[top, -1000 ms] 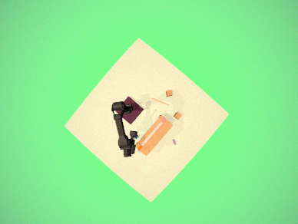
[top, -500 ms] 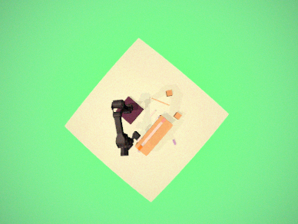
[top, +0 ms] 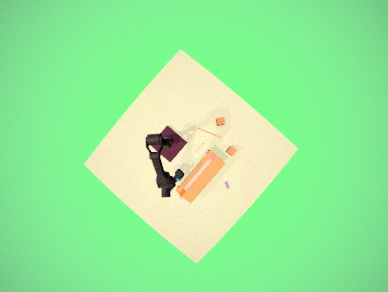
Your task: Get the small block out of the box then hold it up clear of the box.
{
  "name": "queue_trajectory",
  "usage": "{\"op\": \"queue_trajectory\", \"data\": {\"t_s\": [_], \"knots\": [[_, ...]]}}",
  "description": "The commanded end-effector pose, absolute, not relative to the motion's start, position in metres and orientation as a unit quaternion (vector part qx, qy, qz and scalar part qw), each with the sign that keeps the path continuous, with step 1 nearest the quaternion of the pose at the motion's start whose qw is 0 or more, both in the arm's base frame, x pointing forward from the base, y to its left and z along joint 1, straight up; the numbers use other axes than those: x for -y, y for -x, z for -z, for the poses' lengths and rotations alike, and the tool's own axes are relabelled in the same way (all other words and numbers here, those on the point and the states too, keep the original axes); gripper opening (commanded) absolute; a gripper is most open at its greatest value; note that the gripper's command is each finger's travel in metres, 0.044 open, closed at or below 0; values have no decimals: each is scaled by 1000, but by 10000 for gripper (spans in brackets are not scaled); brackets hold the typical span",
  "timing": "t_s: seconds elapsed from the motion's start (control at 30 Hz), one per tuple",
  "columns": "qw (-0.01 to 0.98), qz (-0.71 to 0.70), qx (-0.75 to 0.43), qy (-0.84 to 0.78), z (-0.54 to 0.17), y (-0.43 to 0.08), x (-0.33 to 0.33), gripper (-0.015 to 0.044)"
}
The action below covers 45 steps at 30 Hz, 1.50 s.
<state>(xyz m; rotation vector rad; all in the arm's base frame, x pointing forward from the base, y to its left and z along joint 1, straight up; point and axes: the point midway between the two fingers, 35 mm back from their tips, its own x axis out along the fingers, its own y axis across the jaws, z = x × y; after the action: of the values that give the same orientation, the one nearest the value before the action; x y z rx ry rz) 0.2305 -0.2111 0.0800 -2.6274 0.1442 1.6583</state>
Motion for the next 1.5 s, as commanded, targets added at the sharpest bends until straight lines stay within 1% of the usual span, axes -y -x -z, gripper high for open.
{"op": "queue_trajectory", "data": {"t_s": [0.0,1.23,1.4,1.47], "knots": [[18,-533,-47,845,-73,-231,211,285],[18,-533,-47,845,-17,-230,211,285],[18,-533,-47,845,-17,-230,211,154],[18,-533,-47,845,-17,-230,211,140]]}}
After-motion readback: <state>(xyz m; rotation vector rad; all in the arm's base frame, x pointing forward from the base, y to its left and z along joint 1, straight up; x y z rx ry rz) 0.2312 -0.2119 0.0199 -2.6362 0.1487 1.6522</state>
